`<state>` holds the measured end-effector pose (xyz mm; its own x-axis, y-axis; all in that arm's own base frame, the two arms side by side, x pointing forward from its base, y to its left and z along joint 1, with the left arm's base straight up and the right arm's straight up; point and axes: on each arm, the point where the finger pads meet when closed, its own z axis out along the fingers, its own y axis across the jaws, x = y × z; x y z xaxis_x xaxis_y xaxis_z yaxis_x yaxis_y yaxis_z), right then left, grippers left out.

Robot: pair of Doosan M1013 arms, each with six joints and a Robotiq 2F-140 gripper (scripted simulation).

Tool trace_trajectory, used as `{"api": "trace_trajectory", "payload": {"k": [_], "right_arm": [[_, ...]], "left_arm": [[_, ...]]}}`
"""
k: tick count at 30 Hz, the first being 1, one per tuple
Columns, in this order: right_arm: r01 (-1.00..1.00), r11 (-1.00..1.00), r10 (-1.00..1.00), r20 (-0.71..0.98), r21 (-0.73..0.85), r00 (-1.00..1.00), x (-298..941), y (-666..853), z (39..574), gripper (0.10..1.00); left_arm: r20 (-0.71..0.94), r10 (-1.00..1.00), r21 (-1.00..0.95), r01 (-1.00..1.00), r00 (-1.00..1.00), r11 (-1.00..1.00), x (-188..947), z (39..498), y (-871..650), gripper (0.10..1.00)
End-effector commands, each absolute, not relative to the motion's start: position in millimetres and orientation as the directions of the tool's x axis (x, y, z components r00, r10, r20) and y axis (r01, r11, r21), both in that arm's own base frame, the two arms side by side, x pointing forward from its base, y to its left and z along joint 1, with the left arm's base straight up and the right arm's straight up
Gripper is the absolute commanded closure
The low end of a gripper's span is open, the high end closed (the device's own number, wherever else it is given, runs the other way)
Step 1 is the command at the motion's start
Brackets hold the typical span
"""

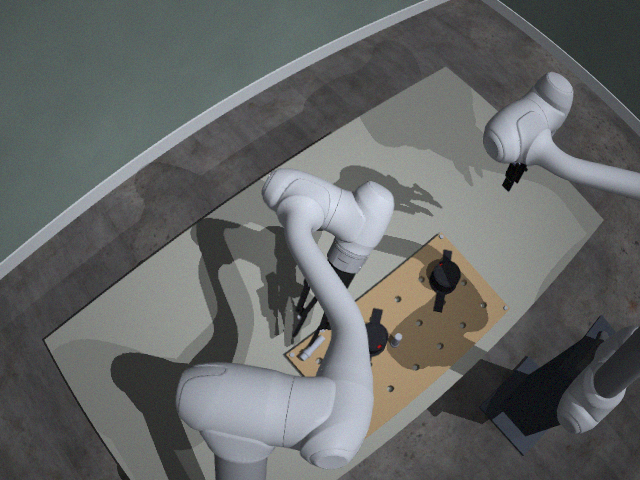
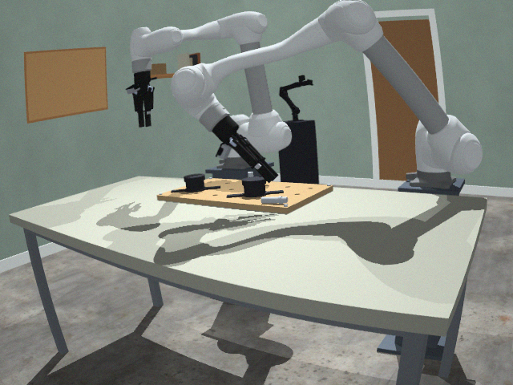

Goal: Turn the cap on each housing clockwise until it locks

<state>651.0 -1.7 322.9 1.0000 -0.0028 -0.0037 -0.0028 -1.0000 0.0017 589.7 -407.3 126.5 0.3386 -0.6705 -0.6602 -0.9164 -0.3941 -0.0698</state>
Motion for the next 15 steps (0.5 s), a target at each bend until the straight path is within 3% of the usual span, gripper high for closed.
{"api": "trace_trajectory", "payload": {"k": [1, 15], "right_arm": [[-0.003, -1.000, -0.003, -0.002, 0.001, 1.000, 651.2, -1.6, 323.7, 0.770], [-0.003, -1.000, -0.003, -0.002, 0.001, 1.000, 651.2, -1.6, 323.7, 0.770]], "left_arm": [[-0.688, -0.672, -0.049, -0.941, 0.276, -0.336, 587.1, 116.5, -430.4, 0.759], [-0.739, -0.659, 0.003, -0.977, 0.141, -0.212, 580.7, 94.3, -477.6, 0.759]]}}
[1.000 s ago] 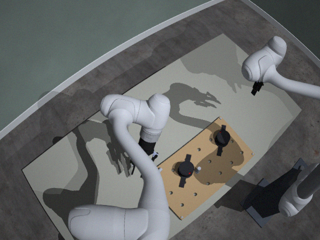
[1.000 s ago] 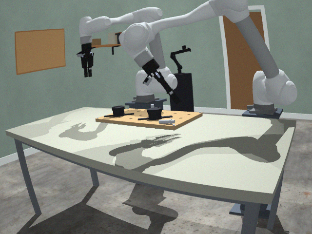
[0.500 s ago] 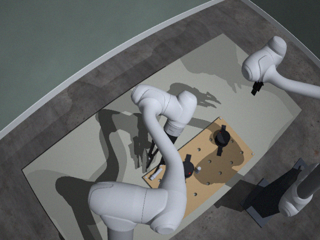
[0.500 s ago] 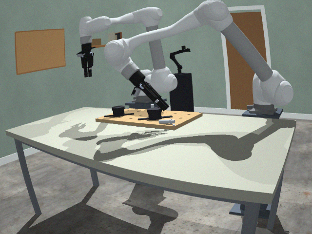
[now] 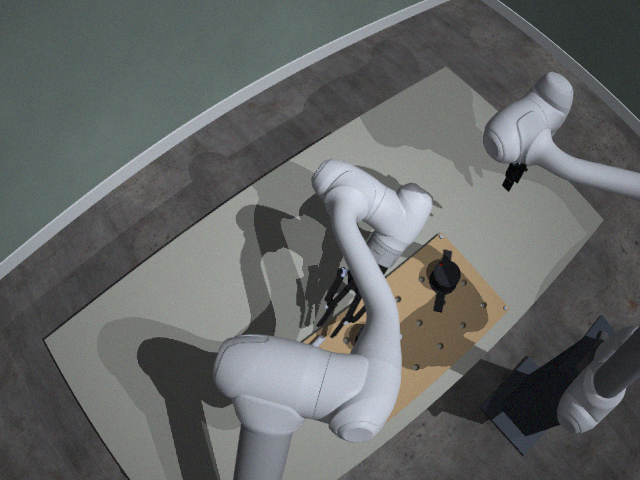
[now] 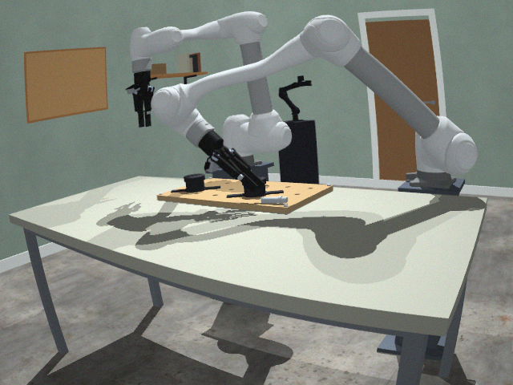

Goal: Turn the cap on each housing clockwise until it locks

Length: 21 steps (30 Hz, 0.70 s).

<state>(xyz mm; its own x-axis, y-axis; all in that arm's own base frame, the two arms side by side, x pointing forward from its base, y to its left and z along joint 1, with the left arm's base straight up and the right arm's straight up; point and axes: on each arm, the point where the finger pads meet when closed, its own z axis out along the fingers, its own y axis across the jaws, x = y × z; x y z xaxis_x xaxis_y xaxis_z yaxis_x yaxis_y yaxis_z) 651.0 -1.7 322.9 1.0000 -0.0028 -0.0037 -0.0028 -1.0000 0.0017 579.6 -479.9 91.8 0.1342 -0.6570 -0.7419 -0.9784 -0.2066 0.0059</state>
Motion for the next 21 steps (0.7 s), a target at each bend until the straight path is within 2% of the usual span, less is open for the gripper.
{"api": "trace_trajectory", "payload": {"k": [1, 21], "right_arm": [[-0.003, -1.000, -0.003, -0.002, 0.001, 1.000, 651.2, -1.6, 323.7, 0.770], [-0.003, -1.000, -0.003, -0.002, 0.001, 1.000, 651.2, -1.6, 323.7, 0.770]], "left_arm": [[-0.738, -0.660, 0.002, -0.977, 0.143, -0.214, 580.7, 94.5, -477.1, 0.759], [-0.736, -0.661, 0.000, -0.976, 0.147, -0.217, 577.0, 78.9, -458.1, 0.759]]}}
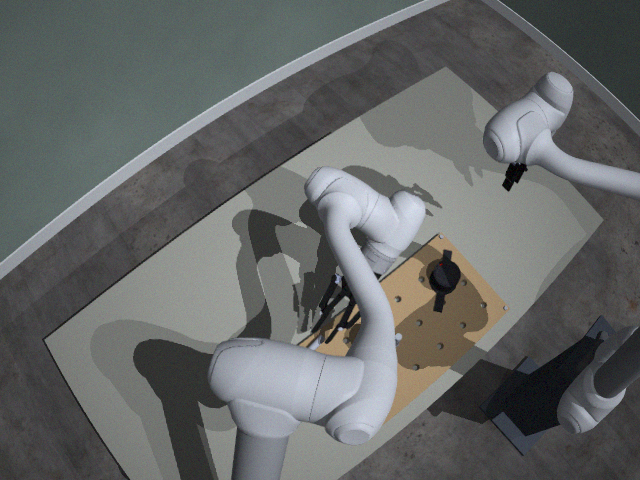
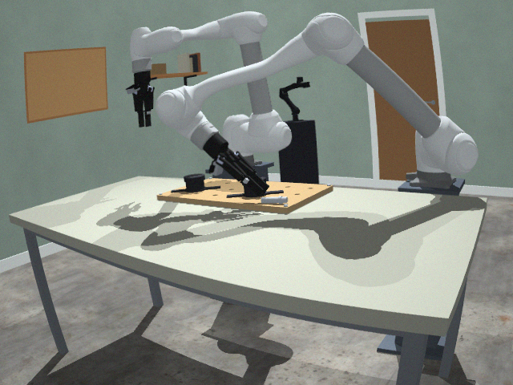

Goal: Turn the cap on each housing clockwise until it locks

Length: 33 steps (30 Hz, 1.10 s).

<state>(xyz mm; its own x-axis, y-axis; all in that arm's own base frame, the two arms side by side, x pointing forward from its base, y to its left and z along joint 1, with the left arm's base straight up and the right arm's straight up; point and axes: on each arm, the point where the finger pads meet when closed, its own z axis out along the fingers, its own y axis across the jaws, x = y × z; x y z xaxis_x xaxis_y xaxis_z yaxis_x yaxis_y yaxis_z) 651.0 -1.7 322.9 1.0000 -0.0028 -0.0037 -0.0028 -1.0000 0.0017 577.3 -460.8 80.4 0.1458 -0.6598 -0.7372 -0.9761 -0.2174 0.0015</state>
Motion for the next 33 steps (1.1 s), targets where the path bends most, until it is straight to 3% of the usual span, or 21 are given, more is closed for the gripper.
{"api": "trace_trajectory", "payload": {"k": [1, 33], "right_arm": [[-0.003, -1.000, -0.003, -0.002, 0.001, 1.000, 651.2, -1.6, 323.7, 0.770], [-0.003, -1.000, -0.003, -0.002, 0.001, 1.000, 651.2, -1.6, 323.7, 0.770]], "left_arm": [[-0.736, -0.661, 0.000, -0.976, 0.147, -0.217, 576.7, 77.7, -456.8, 0.759], [-0.734, -0.662, -0.001, -0.976, 0.150, -0.219, 571.1, 53.8, -430.9, 0.759]]}}
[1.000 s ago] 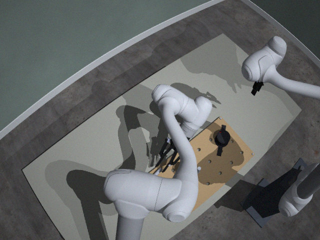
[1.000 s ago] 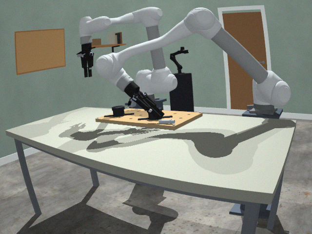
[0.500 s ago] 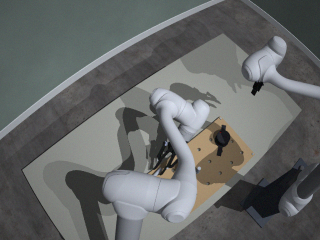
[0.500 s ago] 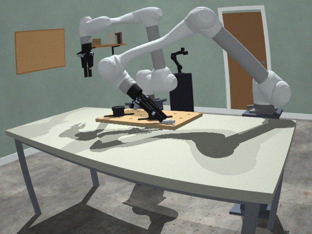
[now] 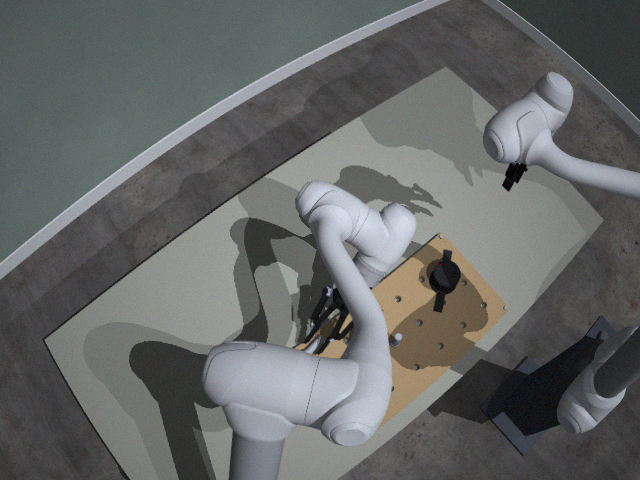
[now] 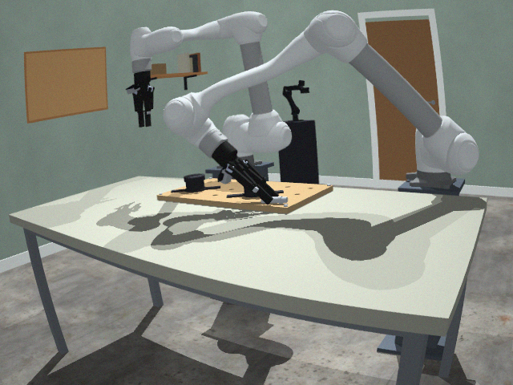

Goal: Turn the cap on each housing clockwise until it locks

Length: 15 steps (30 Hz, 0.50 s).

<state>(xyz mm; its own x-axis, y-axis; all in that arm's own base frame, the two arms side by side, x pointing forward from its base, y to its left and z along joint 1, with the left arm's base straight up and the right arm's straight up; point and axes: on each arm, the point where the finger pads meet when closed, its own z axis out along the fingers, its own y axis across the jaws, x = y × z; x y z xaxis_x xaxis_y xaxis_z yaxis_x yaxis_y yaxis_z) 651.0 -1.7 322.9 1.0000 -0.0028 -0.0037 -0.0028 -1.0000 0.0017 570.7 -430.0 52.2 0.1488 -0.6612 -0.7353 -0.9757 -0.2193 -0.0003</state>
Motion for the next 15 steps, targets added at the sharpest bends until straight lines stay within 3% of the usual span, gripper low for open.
{"api": "trace_trajectory", "payload": {"k": [1, 3, 4, 15], "right_arm": [[-0.003, -1.000, -0.003, -0.002, 0.001, 1.000, 651.2, -1.6, 323.7, 0.770], [-0.003, -1.000, -0.003, -0.002, 0.001, 1.000, 651.2, -1.6, 323.7, 0.770], [-0.003, -1.000, -0.003, -0.002, 0.001, 1.000, 651.2, -1.6, 323.7, 0.770], [-0.003, -1.000, -0.003, -0.002, 0.001, 1.000, 651.2, -1.6, 323.7, 0.770]], "left_arm": [[-0.734, -0.662, -0.001, -0.976, 0.150, -0.219, 571.2, 54.0, -431.1, 0.759], [-0.734, -0.662, -0.001, -0.976, 0.150, -0.219, 571.2, 54.2, -431.4, 0.759], [-0.735, -0.662, -0.001, -0.976, 0.150, -0.219, 571.1, 54.3, -431.4, 0.999], [-0.735, -0.662, -0.001, -0.976, 0.150, -0.219, 571.1, 54.3, -431.4, 0.999]]}}
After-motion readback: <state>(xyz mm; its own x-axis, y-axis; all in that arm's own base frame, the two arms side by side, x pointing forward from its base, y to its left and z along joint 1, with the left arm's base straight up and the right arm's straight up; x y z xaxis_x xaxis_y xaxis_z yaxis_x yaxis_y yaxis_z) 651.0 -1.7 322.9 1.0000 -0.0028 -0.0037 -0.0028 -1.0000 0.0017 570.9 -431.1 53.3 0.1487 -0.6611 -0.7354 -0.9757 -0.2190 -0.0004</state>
